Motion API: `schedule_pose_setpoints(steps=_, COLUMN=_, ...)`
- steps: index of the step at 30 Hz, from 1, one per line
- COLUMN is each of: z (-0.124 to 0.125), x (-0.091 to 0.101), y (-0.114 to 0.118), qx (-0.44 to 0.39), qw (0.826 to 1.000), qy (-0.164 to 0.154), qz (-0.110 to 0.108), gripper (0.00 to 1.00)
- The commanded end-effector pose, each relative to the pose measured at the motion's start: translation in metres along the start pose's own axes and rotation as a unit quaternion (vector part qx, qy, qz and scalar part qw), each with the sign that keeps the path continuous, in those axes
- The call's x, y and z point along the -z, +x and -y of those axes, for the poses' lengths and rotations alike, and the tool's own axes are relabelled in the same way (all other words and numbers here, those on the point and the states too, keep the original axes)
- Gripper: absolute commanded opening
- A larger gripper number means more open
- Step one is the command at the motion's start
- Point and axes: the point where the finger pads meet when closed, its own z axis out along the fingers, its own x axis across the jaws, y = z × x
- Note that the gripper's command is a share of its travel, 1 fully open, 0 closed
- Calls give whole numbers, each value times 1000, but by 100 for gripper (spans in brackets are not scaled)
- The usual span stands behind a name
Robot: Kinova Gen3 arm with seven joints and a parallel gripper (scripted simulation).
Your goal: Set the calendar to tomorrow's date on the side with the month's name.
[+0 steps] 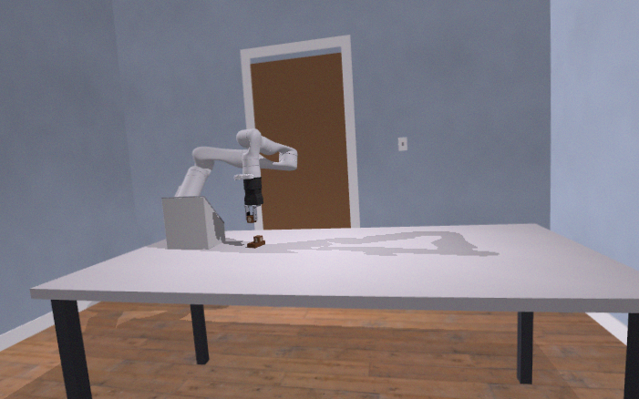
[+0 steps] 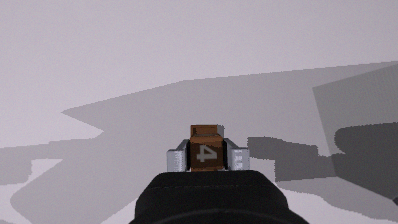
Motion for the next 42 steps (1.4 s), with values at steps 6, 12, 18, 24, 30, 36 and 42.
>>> schedule_pose_setpoints(steps=6, z=0, x=4, y=-2, qx=-1, qw=1000, qy=-1, qz=4, gripper=57)
schedule_pose_setpoints(steps=12, z=0, x=4, y=-2, qx=-1, qw=1000, qy=-1, qz=4, gripper=57)
schedule_pose_setpoints(steps=18, z=0, x=4, y=-2, qx=-4, qw=1000, qy=-1, qz=4, gripper=57)
schedule_pose_setpoints(steps=24, z=-2, x=4, y=-2, qx=-17, qw=1000, qy=0, qz=4, gripper=57)
schedule_pose_setpoints(steps=30, z=-6, x=4, y=-1, qx=-45, qw=999, qy=0, qz=4, gripper=57)
schedule_pose_setpoints(steps=36, z=-10, x=4, y=0, qx=-71, qw=997, qy=1, qz=4, gripper=57)
schedule_pose_setpoints(steps=42, z=-19, x=3, y=1, qx=-125, qw=992, qy=1, qz=4, gripper=57)
